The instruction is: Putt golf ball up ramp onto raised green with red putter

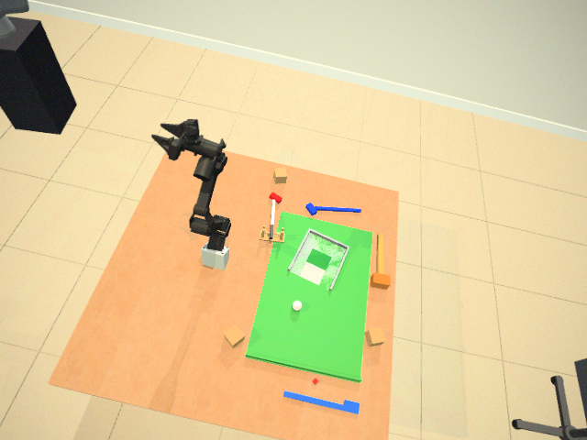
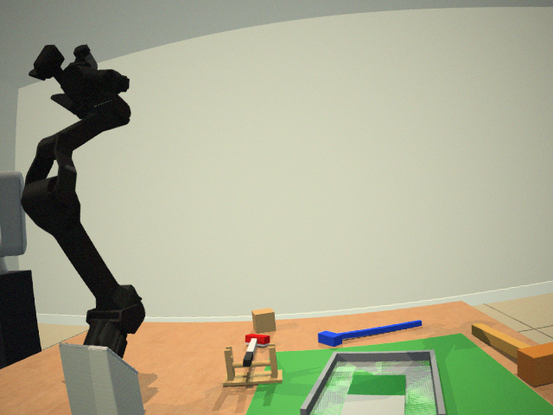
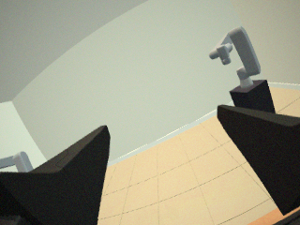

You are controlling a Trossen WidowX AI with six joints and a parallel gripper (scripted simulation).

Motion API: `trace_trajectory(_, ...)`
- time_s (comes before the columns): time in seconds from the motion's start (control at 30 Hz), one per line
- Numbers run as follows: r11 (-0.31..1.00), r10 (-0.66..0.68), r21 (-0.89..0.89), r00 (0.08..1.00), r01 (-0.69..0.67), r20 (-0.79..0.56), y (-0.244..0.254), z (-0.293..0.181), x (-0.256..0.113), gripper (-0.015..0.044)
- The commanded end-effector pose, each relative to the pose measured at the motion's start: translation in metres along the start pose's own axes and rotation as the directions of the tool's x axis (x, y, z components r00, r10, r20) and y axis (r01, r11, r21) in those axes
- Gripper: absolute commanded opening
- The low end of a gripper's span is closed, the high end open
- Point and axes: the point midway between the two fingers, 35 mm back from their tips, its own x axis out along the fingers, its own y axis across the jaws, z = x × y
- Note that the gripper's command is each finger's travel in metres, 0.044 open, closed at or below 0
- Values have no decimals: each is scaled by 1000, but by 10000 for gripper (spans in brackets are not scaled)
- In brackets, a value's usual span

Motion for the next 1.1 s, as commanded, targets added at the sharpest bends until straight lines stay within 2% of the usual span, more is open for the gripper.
trace_trajectory(0.0, 1000, -2, 0, 1000, 2, 1, -2, 0, 0, 426)
trace_trajectory(0.1, 999, -41, 7, 999, 41, 18, -27, 6, 7, 440)
trace_trajectory(0.33, 973, -230, 11, 968, 230, 96, -137, 21, 17, 440)
trace_trajectory(0.5, 913, -404, -6, 907, 408, 117, -222, 19, 4, 440)
trace_trajectory(0.63, 834, -547, -20, 830, 552, 107, -289, 9, -19, 440)
trace_trajectory(0.73, 772, -635, 78, 759, 631, 143, -324, 7, -40, 440)
trace_trajectory(0.97, 568, -822, 20, 566, 823, 62, -407, -29, -106, 440)
trace_trajectory(1.07, 451, -892, -13, 451, 893, 25, -437, -47, -143, 440)
